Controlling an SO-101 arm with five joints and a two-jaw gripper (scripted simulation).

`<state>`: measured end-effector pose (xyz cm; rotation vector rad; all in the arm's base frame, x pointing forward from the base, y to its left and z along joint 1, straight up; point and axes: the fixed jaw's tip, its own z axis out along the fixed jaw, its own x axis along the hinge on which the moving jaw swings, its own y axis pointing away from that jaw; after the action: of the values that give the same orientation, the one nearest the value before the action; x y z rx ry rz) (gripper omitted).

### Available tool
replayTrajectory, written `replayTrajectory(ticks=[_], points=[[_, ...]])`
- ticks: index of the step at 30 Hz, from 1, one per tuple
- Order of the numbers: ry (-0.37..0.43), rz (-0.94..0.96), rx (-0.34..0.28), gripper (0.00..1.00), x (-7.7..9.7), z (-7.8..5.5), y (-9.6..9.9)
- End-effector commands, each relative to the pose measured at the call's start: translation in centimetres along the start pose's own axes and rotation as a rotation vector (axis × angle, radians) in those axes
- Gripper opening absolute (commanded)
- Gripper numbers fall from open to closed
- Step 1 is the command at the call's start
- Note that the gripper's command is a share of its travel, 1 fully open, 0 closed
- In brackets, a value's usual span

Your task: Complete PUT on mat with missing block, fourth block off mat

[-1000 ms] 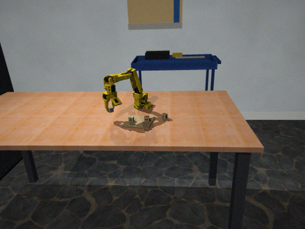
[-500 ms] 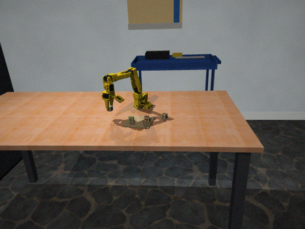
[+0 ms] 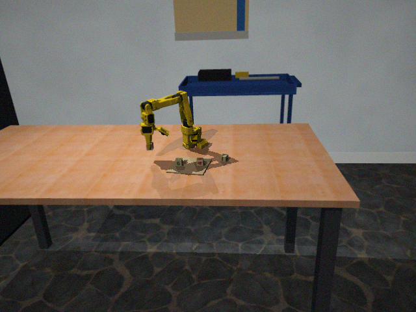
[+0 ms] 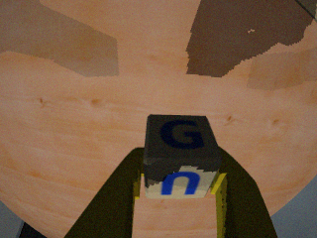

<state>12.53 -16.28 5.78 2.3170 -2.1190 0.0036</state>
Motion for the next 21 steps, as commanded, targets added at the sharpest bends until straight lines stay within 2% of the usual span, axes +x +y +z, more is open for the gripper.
replayTrajectory(ticks=[1, 8, 21], points=[[0.049, -0.108, 0.030, 0.00, 0.6, -0.9, 0.3], [0.051, -0.274, 0.023, 0.00, 0.9, -0.7, 1.0], [0.052, -0.444, 0.016, 0.00, 1.0, -0.6, 1.8]])
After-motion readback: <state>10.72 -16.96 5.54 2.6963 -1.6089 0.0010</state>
